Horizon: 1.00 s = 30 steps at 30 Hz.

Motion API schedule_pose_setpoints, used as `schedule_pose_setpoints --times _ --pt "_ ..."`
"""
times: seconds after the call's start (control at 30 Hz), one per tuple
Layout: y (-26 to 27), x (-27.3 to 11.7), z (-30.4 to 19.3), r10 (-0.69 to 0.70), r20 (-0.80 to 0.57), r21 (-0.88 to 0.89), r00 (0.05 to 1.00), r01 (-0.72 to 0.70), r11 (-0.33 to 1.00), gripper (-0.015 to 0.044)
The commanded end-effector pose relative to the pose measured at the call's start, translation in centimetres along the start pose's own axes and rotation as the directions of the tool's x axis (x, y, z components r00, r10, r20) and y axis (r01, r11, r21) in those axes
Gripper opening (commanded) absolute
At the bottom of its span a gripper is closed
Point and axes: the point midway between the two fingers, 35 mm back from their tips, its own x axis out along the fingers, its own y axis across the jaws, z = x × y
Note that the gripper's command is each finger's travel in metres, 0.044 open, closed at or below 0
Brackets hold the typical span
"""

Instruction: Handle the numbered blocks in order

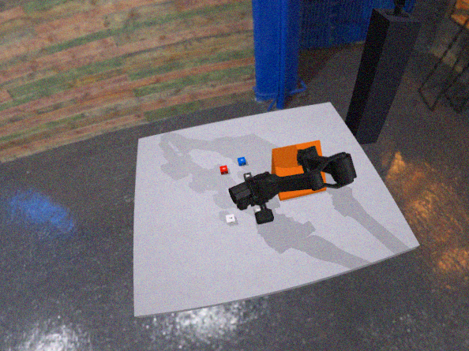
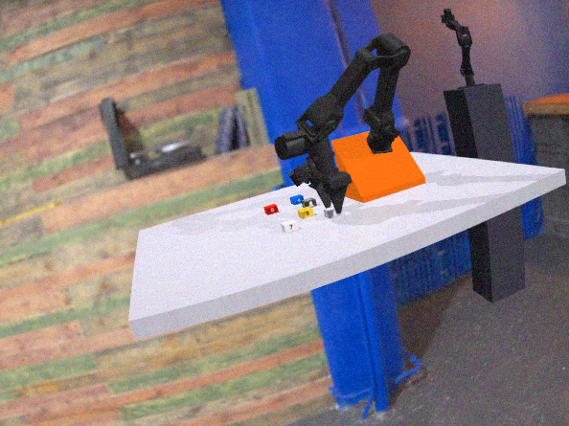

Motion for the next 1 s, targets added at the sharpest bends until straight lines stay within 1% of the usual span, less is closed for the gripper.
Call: schedule_pose_setpoints --times 0.0,0.1,0.97 --pt "-0.2 0.16 -0.04 -0.007 -0.003 0.008 1.0 0.007 1.0 0.019" --pt "-0.2 0.16 -0.04 -0.007 -0.003 0.008 1.0 0.007 1.0 0.012" --pt "-0.2 0.16 -0.04 -0.007 -0.003 0.008 1.0 0.007 1.0 0.012"
